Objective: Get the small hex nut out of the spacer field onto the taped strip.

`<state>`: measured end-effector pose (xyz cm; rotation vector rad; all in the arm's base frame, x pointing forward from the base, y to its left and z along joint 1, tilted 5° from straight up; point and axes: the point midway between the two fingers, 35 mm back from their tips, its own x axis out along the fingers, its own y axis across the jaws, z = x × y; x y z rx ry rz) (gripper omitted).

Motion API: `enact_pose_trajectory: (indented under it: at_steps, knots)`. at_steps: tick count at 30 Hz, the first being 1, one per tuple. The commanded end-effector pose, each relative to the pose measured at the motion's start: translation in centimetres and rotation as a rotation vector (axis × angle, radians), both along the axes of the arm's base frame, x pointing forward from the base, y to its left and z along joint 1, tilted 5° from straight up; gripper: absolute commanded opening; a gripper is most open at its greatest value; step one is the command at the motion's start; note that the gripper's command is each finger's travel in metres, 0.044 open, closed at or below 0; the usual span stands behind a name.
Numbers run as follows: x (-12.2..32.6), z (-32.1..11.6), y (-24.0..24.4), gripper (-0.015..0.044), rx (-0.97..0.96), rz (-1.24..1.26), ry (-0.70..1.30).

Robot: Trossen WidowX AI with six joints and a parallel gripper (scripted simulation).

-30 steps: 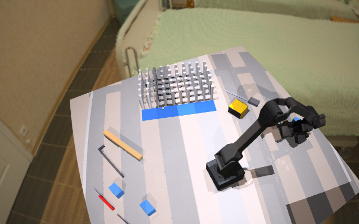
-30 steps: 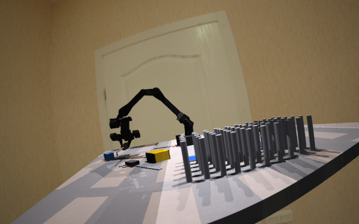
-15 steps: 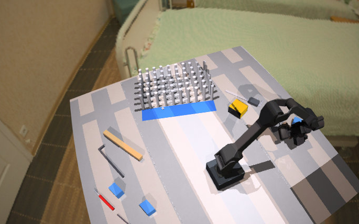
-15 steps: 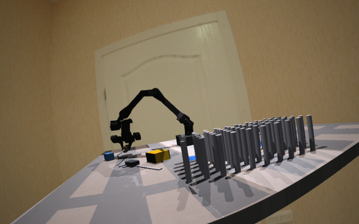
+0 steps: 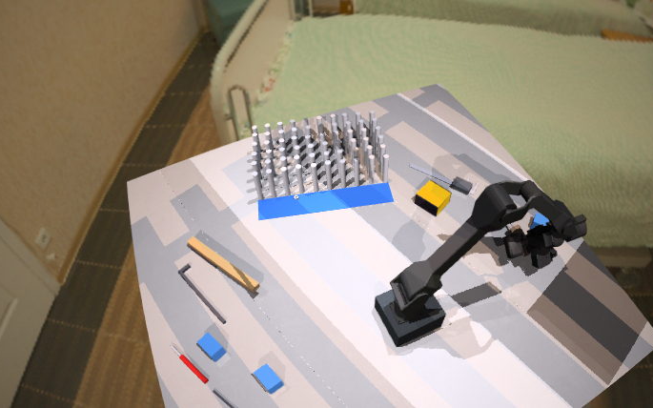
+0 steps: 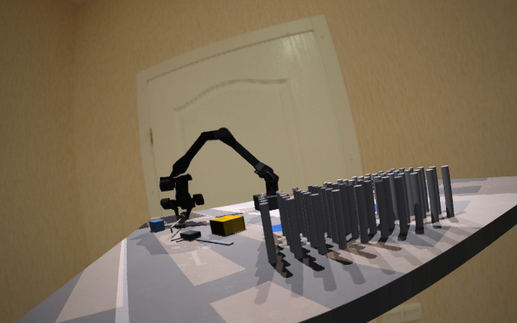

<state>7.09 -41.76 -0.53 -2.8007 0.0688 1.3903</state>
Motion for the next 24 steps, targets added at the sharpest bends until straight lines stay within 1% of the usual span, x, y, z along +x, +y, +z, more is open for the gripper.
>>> enact_pose_trajectory:
  at_steps: [1, 11, 24]
  knots:
    - [0.15, -0.50, 0.23, 0.0000, 0.009, -0.005, -0.009]
    - [0.22, -1.36, 0.46, 0.0000, 0.009, -0.005, -0.009]
    - [0.09, -1.02, 0.26, 0.0341, 0.000, 0.000, 0.000]
